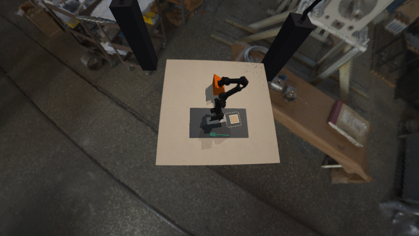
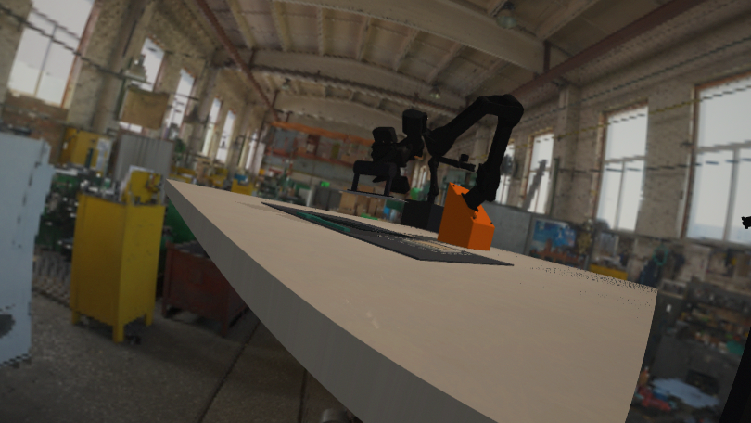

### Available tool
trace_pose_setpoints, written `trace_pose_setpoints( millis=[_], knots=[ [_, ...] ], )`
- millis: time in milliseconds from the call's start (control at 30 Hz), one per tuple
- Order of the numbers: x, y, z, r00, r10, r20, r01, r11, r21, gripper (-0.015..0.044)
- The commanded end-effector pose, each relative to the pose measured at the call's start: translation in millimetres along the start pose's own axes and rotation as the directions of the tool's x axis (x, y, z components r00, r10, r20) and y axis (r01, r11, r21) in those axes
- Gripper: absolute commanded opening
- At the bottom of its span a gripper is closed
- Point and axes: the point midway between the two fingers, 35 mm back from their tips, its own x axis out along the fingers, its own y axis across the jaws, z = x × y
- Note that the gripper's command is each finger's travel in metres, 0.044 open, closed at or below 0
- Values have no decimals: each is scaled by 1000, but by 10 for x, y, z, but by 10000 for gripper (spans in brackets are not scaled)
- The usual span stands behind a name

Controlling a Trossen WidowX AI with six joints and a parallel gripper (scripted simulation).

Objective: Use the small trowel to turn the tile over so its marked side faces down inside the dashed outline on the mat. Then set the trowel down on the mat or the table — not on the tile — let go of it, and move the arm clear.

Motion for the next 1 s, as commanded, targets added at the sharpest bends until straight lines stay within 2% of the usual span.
trace_pose_setpoints(
  millis=[0, 467, 967],
  knots=[
    [-19, 37, 15, 1000, 11, 3, -11, 1000, -8, 0],
    [6, -12, 2, 1000, -4, -1, 4, 1000, 1, 0],
    [-117, -256, 634, 999, -16, 32, 16, 1000, 0, 0]
  ],
)
